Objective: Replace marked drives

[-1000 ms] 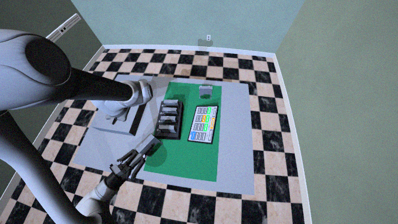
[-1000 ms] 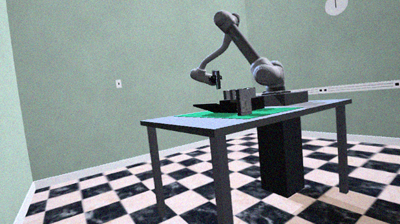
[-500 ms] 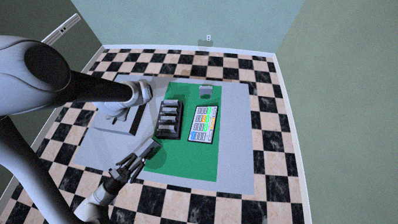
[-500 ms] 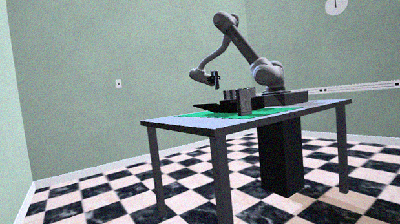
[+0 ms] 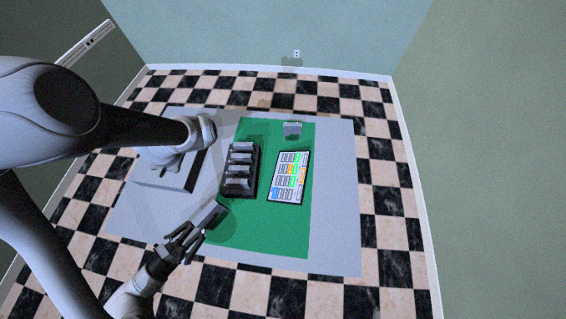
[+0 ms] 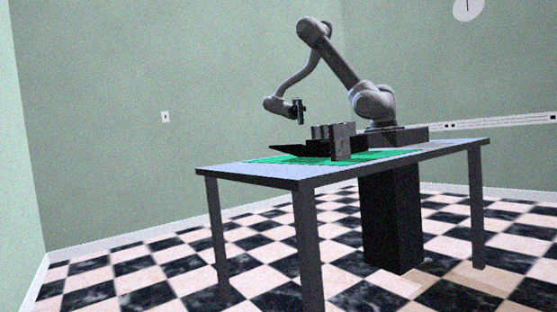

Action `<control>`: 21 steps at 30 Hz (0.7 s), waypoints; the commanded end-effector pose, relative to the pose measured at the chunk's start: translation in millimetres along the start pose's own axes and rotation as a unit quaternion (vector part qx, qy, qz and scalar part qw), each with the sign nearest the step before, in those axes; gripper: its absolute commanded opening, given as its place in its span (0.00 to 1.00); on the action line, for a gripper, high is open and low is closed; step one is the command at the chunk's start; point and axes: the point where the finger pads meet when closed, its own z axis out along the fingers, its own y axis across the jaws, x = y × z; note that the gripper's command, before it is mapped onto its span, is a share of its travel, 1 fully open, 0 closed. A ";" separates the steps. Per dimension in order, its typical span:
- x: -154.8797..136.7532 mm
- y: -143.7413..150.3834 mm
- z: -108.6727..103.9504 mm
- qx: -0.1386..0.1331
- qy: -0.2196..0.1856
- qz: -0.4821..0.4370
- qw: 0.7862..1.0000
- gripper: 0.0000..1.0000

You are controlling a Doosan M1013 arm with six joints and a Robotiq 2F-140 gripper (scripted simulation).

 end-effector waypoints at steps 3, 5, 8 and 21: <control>0.6 0.8 -1.0 0.000 0.000 -0.001 1.000 0.10; 0.6 1.3 -1.7 0.000 0.000 -0.001 1.000 0.10; 0.6 1.9 -2.4 0.000 0.000 -0.001 1.000 0.10; 0.6 2.6 -3.4 0.000 0.000 -0.001 1.000 0.10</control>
